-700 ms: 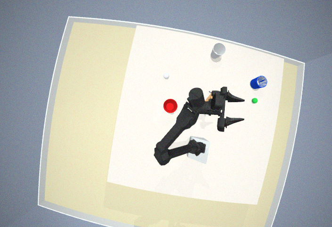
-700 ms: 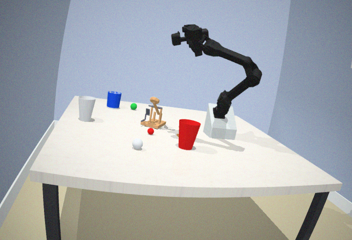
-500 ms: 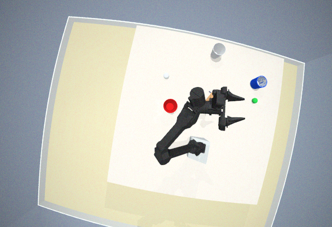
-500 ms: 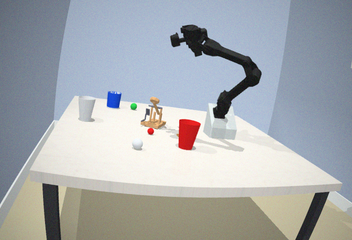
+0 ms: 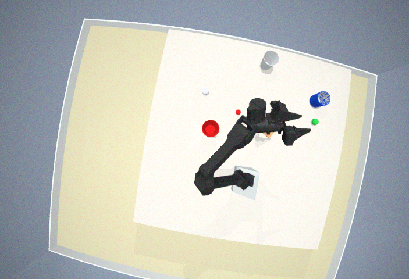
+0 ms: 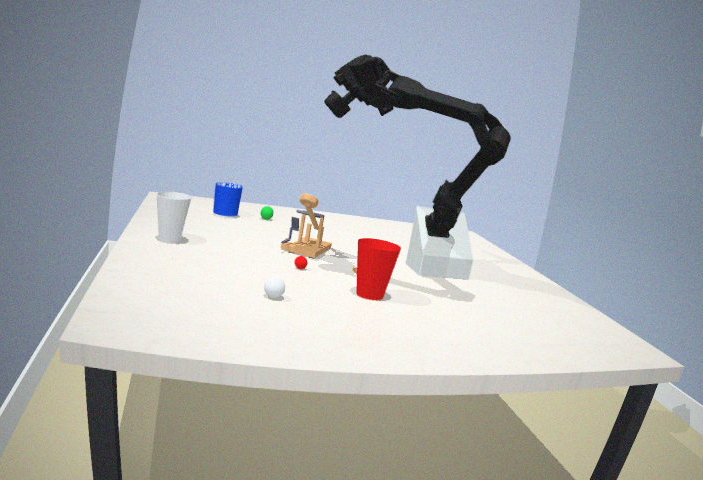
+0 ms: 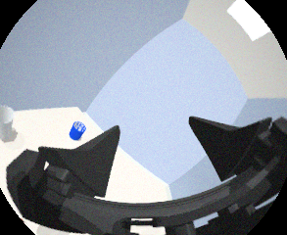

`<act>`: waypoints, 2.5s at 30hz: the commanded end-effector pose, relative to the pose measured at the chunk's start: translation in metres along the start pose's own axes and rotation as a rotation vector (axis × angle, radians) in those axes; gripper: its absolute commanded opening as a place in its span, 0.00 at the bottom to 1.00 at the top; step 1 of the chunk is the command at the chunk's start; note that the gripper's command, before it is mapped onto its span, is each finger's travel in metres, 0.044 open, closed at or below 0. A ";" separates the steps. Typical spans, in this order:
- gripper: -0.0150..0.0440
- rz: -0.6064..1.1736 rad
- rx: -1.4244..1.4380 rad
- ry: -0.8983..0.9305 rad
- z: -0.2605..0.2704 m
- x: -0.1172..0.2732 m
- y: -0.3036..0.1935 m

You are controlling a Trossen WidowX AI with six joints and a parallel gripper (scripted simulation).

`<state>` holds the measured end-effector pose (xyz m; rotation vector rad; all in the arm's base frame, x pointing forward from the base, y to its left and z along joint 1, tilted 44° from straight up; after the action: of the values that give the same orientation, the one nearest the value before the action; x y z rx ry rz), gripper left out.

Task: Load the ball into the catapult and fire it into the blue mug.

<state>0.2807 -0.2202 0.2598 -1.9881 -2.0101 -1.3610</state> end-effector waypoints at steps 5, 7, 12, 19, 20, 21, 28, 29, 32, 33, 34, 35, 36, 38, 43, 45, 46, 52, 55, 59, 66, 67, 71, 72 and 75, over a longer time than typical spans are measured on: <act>1.00 0.040 0.228 0.172 0.027 -0.016 -0.002; 1.00 0.048 0.280 0.214 0.034 -0.020 -0.004; 1.00 0.064 0.407 0.325 0.050 -0.028 -0.008; 1.00 0.075 0.574 0.491 0.074 -0.038 -0.016; 1.00 0.076 0.598 0.516 0.077 -0.039 -0.017; 1.00 0.076 0.622 0.542 0.081 -0.040 -0.018; 1.00 0.067 0.774 0.724 0.103 -0.047 -0.029; 1.00 0.064 0.794 0.751 0.106 -0.048 -0.030; 1.00 0.052 0.853 0.835 0.116 -0.050 -0.035; 1.00 0.048 0.872 0.864 0.119 -0.051 -0.037; 1.00 0.043 0.890 0.892 0.122 -0.051 -0.039; 1.00 0.037 0.907 0.921 0.125 -0.052 -0.041; 1.00 0.031 0.924 0.949 0.128 -0.052 -0.042; 1.00 0.018 0.956 1.006 0.134 -0.053 -0.046; 1.00 -0.022 1.025 1.155 0.149 -0.055 -0.055; 1.00 -0.042 1.047 1.215 0.154 -0.055 -0.058; 1.00 -0.053 1.057 1.245 0.157 -0.055 -0.060; 1.00 -0.130 1.102 1.423 0.173 -0.055 -0.070; 1.00 -0.176 1.113 1.512 0.180 -0.054 -0.074; 1.00 -0.245 1.114 1.625 0.190 -0.053 -0.080; 1.00 -0.377 1.081 1.800 0.204 -0.052 -0.089; 1.00 -0.386 1.077 1.810 0.205 -0.052 -0.089; 1.00 -0.389 1.076 1.813 0.207 -0.054 -0.088; 1.00 -0.389 1.076 1.813 0.207 -0.055 -0.087; 0.87 -0.389 1.076 1.813 0.207 -0.055 -0.087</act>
<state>0.3316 -0.1330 0.0520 0.2597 -1.3317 -0.8846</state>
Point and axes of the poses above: the point midway between the two fingers, 35 mm back from their tips, its own x axis back along the fingers, its own z axis across the jaws, y = z × x, the point moved 7 cm from there along x, back along the fingers, and after that the axes turned 7 degrees about x, right-handed, at the moved point
